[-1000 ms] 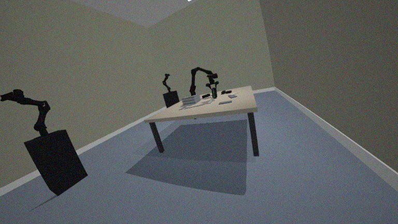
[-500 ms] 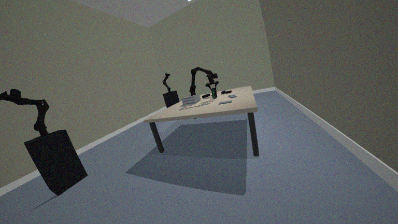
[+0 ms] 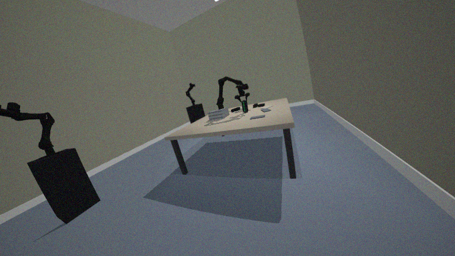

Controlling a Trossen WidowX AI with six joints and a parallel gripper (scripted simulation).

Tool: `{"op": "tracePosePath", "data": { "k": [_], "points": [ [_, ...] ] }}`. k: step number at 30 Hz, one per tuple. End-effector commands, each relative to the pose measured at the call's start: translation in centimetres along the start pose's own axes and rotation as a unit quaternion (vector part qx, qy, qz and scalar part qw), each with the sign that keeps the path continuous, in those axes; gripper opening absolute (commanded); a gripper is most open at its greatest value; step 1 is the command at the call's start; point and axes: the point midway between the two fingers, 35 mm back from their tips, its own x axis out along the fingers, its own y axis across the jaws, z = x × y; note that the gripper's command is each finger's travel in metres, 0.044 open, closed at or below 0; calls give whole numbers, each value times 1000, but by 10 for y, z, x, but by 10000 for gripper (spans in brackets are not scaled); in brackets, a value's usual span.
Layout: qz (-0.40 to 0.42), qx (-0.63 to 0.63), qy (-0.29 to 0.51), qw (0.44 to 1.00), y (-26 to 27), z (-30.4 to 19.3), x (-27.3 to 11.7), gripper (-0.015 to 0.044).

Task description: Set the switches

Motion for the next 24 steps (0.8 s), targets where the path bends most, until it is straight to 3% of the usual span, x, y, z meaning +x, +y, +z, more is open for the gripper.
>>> {"op": "tracePosePath", "data": {
  "k": [1,24],
  "points": [
    [2,2,10,1000,1,-7,0,335],
    [2,2,37,999,1,-24,-5,335]
  ]
}}
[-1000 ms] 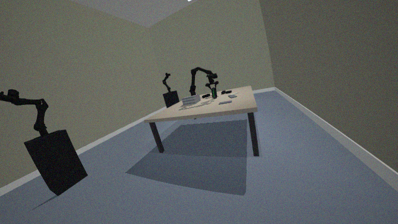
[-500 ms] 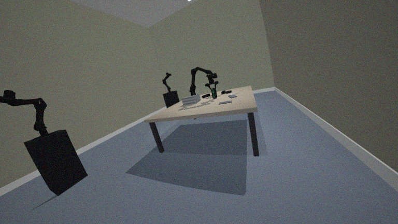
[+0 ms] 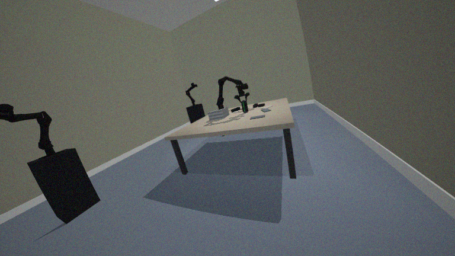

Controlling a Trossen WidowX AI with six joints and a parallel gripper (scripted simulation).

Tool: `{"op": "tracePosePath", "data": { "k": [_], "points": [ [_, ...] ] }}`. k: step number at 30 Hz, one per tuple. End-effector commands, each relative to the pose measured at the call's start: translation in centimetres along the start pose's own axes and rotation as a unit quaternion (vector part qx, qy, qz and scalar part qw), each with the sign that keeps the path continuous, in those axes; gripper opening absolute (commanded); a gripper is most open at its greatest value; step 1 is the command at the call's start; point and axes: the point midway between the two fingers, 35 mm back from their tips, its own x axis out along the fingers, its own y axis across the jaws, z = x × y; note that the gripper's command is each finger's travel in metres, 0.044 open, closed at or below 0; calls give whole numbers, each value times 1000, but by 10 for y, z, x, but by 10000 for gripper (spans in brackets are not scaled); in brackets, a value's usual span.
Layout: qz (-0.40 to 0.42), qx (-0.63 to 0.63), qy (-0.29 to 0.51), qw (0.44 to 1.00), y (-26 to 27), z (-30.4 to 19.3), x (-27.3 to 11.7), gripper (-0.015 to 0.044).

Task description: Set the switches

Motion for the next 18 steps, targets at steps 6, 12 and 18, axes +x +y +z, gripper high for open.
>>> {"op": "tracePosePath", "data": {
  "k": [6,12,18],
  "points": [
    [4,1,16,1000,1,-11,1,335],
    [4,1,23,1000,1,-16,0,335],
    [4,1,30,1000,1,-20,0,335]
  ]
}}
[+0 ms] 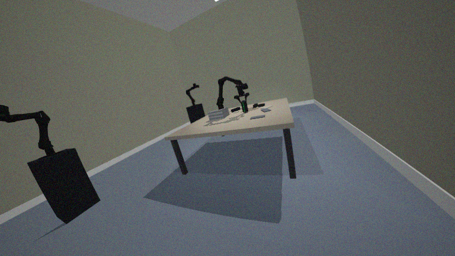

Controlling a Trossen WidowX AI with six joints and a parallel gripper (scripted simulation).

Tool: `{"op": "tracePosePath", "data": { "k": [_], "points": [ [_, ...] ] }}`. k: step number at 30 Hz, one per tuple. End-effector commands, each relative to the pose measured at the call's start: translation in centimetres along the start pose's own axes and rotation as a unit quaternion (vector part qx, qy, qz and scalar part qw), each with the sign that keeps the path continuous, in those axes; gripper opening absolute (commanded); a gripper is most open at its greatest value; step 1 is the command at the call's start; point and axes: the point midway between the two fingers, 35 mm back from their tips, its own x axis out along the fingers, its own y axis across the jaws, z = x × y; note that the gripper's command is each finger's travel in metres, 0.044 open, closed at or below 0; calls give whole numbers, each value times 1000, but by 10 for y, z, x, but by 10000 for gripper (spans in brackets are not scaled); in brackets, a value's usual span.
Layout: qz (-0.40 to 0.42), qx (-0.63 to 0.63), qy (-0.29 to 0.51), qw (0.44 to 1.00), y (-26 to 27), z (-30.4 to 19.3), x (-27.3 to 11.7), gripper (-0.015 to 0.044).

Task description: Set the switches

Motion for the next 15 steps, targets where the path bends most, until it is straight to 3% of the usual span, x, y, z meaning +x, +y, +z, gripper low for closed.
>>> {"op": "tracePosePath", "data": {
  "k": [1,15],
  "points": [
    [4,1,10,1000,0,-7,3,335],
    [4,1,26,1000,0,-18,3,335]
  ]
}}
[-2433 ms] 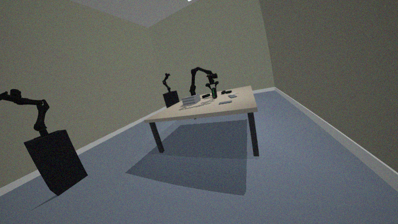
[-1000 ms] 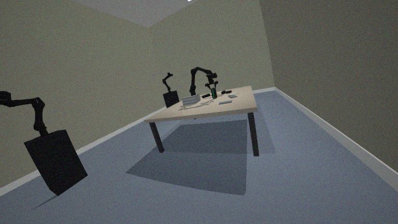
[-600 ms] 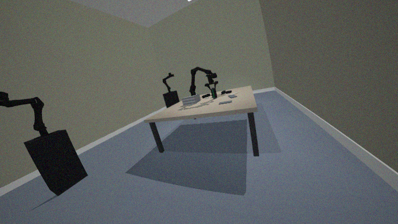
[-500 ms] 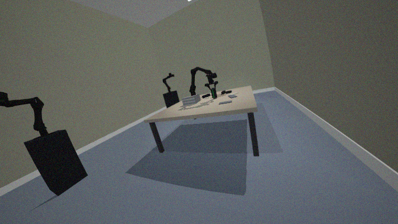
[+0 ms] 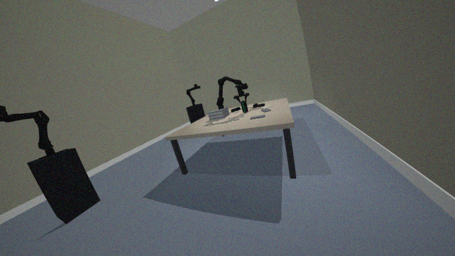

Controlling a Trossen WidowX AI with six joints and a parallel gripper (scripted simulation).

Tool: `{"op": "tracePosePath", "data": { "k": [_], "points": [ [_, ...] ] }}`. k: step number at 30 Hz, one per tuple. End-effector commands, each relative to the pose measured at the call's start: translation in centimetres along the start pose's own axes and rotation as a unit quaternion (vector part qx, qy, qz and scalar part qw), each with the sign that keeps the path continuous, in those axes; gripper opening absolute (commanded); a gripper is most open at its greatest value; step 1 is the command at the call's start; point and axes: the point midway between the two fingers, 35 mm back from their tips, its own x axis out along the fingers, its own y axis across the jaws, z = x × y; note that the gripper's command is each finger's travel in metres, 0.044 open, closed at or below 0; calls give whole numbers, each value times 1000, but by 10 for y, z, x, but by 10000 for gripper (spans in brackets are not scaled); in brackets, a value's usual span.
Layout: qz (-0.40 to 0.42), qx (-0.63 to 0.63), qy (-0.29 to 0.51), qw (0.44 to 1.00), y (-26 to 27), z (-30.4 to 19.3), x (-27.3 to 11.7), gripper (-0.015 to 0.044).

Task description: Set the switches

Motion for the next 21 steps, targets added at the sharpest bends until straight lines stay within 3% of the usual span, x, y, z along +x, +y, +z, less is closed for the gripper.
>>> {"op": "tracePosePath", "data": {
  "k": [1,21],
  "points": [
    [4,0,9,1000,0,-6,4,335],
    [4,0,33,999,0,-21,5,335]
  ]
}}
